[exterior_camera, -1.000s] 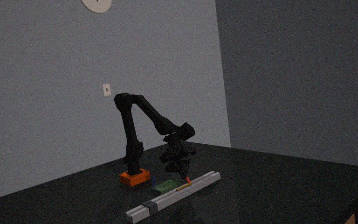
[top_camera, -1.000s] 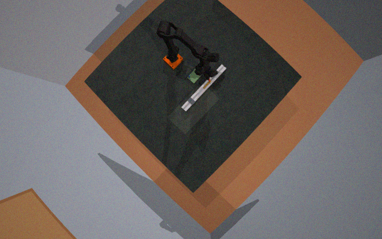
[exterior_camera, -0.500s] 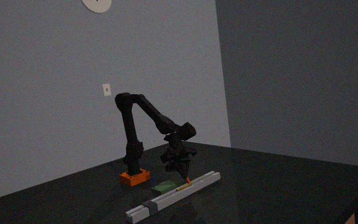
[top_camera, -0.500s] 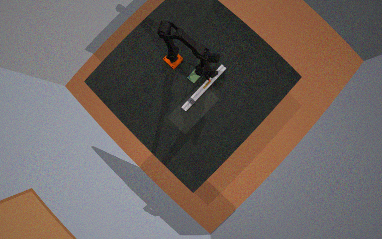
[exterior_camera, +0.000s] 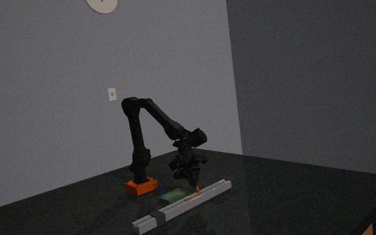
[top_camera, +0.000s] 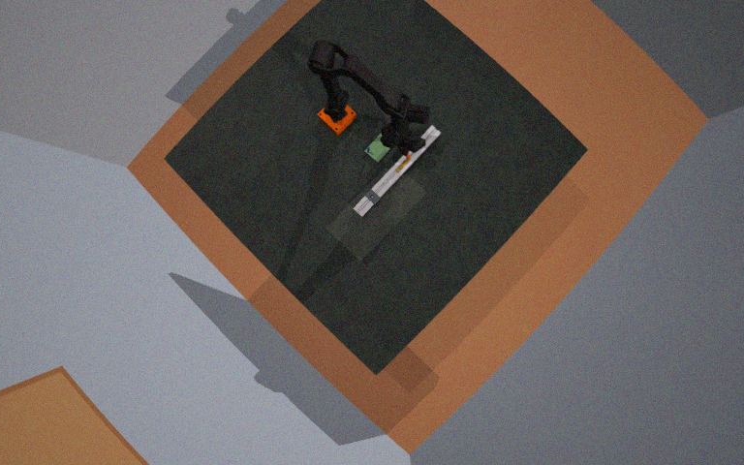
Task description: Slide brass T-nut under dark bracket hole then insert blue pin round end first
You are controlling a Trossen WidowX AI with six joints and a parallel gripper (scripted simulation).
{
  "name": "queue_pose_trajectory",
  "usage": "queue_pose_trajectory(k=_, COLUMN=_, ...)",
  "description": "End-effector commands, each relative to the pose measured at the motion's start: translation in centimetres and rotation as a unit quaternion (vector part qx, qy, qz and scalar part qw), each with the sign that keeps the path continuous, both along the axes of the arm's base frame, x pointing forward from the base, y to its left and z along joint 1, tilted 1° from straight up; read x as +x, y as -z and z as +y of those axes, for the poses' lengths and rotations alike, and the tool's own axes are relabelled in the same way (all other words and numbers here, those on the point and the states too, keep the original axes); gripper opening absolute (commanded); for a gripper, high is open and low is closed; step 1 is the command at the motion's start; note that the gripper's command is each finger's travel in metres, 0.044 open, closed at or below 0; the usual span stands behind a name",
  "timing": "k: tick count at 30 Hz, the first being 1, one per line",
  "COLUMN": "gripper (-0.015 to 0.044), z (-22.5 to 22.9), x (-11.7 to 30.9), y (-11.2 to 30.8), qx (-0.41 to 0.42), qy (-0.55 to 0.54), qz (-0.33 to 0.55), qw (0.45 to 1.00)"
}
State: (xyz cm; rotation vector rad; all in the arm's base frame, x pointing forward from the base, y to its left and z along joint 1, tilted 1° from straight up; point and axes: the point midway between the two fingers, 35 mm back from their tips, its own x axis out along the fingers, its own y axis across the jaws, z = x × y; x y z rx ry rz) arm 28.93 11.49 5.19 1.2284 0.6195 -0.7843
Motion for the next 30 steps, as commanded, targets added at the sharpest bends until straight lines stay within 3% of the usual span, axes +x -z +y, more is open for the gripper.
queue_pose_trajectory(k=1, gripper=-0.0150, z=0.11, x=0.07, y=-0.02, qx=0.002, qy=0.000, qz=0.005, qw=1.000)
queue_pose_trajectory(k=30, gripper=-0.0150, z=0.16, x=0.31, y=-0.09, qx=-0.005, qy=0.001, qz=0.035, qw=0.999)
